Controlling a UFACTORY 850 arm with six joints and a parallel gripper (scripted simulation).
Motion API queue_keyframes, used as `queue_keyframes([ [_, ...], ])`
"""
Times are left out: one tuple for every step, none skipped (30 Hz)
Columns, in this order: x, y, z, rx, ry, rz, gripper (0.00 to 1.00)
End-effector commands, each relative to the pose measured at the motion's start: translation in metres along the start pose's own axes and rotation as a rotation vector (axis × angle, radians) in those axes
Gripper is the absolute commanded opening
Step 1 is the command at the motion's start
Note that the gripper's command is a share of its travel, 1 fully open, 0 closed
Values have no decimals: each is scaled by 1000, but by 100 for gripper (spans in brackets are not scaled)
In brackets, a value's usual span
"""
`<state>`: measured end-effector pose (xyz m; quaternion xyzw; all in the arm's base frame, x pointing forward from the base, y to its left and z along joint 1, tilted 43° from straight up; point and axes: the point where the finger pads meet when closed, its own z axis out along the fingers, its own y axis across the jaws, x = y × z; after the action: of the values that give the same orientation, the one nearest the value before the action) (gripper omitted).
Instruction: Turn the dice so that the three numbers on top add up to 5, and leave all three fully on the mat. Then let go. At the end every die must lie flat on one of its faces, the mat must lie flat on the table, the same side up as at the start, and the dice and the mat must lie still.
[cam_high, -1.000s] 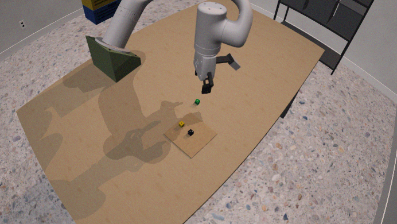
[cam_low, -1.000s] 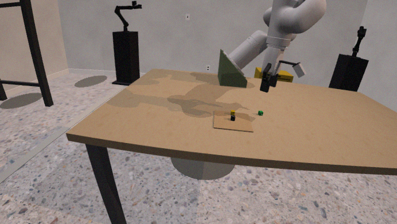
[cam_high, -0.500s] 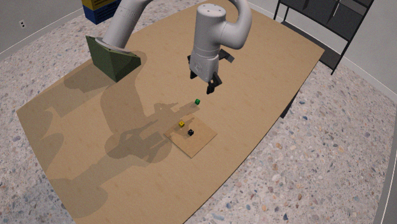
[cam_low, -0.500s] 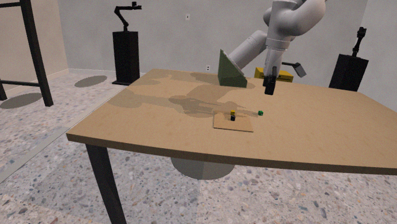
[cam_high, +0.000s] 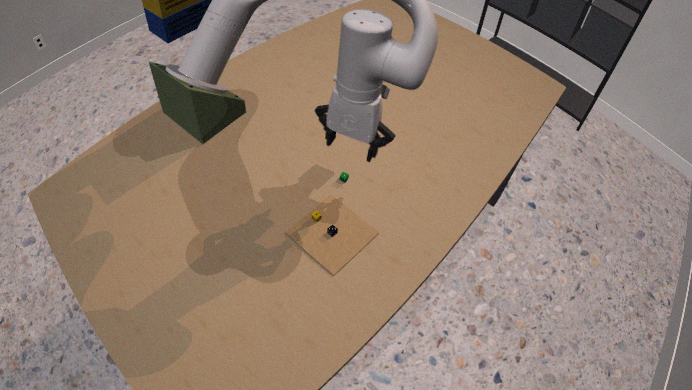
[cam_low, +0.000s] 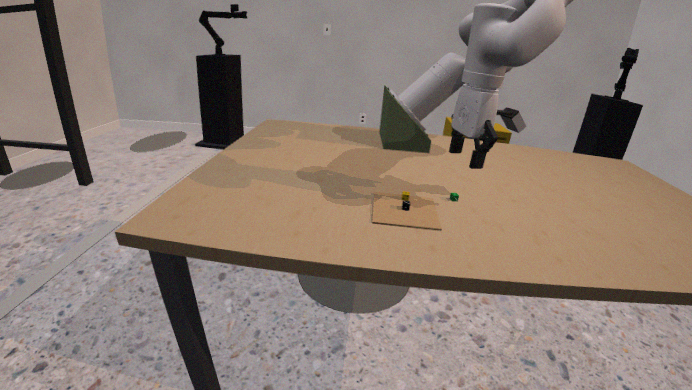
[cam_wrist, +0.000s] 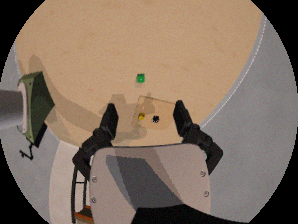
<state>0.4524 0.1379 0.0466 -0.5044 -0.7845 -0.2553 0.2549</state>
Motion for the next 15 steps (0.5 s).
queue_keyframes([
  [0,0,1,-18,1,-101,100],
  [0,0,2,-18,0,-179,100],
  [0,0,3,-18,0,-217,100],
  [0,0,3,-18,-1,-240,100],
  [0,-1,4,-18,-1,-256,100],
  [0,-1,4,-18,-1,-297,100],
  [0,-1,5,-18,-1,-328,100],
  [0,-1,5,-18,-1,-331,100],
  [0,-1,6,-18,-2,-388,100],
  [0,-1,6,-18,-2,-405,100],
  [0,-1,7,-18,-3,-447,100],
  [0,-2,7,-18,-3,-476,100],
  [0,-2,7,-18,-3,-477,100],
  [0,-2,8,-18,-3,-536,100],
  [0,-2,8,-18,-4,-547,100],
])
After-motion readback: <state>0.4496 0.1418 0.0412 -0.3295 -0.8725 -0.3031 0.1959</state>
